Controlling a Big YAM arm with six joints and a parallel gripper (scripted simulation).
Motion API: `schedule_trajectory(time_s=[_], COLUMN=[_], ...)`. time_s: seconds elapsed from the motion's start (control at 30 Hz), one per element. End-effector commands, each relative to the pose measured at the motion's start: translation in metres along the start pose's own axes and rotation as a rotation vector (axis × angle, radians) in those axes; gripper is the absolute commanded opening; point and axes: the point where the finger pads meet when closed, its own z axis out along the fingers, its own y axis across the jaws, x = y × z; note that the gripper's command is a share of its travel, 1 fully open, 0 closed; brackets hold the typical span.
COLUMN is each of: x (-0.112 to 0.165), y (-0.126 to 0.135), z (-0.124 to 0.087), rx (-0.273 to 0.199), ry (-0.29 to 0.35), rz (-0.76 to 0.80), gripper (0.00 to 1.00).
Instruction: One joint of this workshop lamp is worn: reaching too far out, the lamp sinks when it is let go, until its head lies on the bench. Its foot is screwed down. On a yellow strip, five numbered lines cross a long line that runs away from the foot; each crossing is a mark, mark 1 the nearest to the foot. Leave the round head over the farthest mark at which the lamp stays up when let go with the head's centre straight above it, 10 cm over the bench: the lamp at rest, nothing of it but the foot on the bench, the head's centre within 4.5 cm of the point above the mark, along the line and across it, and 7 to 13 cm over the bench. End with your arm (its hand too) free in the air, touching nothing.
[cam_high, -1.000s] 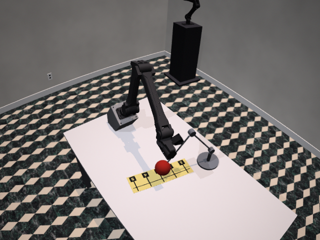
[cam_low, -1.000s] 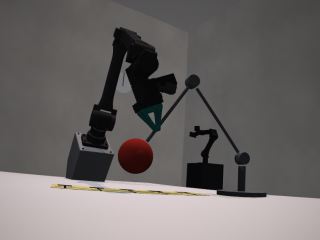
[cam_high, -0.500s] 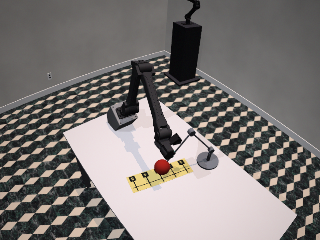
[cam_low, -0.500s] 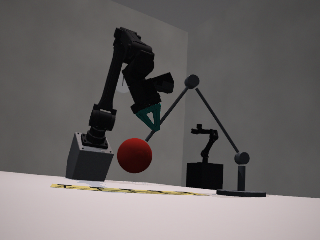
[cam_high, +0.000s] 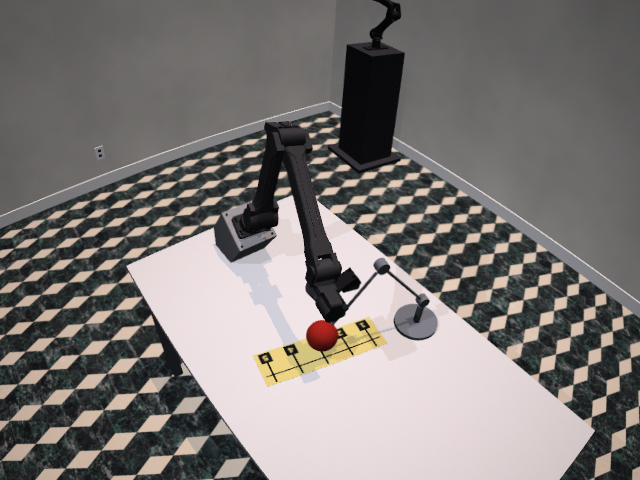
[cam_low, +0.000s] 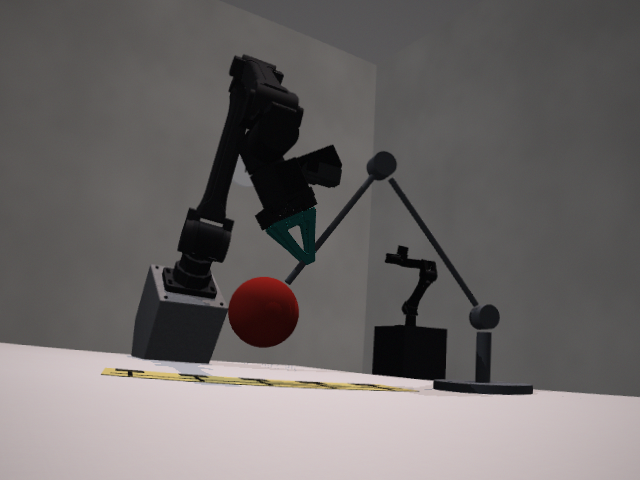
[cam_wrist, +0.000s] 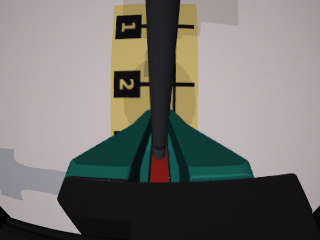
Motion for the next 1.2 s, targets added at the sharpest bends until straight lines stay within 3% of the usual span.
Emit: schedule_trajectory(time_s=[0.0,0.73,1.17], x=[0.025,0.033,0.054], y=[-0.009,-0.009,-0.015], z=[-0.015,-0.014,-0.025], rx=[0.023,0.013,0.024], ry=[0.048,0.021,0.061], rz=[0.0,-0.01,-0.007], gripper=[0.0,0.0,0.0])
